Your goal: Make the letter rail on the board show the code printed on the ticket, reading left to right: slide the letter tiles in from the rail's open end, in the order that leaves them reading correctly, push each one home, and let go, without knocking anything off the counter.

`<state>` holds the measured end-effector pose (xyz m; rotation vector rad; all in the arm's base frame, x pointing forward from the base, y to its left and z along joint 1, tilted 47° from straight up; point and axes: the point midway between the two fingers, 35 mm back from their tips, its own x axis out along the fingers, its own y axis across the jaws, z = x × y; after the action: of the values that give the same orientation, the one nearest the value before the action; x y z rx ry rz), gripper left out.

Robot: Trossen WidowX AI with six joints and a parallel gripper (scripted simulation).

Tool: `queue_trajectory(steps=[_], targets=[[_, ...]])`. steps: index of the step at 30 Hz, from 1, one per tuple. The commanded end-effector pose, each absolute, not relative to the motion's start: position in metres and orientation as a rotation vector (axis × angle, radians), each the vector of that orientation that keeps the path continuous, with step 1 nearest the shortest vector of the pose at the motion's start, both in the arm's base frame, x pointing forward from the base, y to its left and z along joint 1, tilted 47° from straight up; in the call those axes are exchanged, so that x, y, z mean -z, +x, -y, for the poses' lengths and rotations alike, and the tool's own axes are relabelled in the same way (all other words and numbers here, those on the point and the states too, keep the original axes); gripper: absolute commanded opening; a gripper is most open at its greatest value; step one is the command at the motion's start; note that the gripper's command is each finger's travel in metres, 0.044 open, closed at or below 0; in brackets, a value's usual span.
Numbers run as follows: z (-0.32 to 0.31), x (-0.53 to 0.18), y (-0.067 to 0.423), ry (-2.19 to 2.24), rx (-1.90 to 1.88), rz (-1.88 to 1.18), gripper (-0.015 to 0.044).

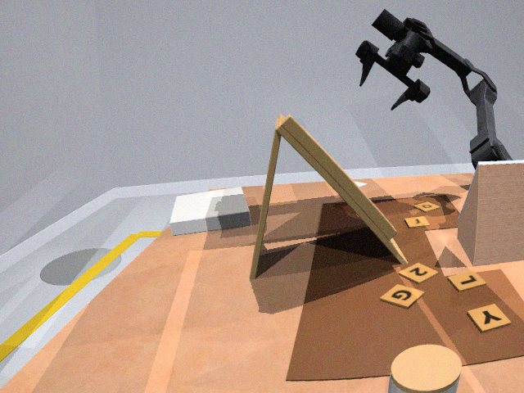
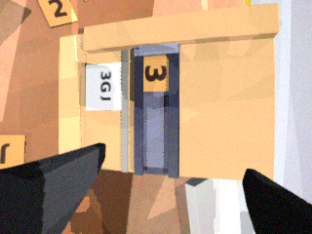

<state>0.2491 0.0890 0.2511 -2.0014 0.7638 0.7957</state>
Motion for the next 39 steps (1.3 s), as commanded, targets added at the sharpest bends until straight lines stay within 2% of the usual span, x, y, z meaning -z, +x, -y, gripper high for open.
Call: queue_trajectory(steps=[1,14,20,27,39], targets=[[-0.103,-0.23,0.263,-2.034,-0.86,-0.809,0.034],[-0.161,-0.066,0.308,-2.205,-1.232,-1.118,0.034],[-0.165,0.023,0.301,-2.265,-1.41,-1.272,0.034],[-0.146,0.126,0.268,-2.315,-1.623,-1.463,0.034],[-0.117,0.157,0.26,-2.324,-1.668,-1.506,0.034]])
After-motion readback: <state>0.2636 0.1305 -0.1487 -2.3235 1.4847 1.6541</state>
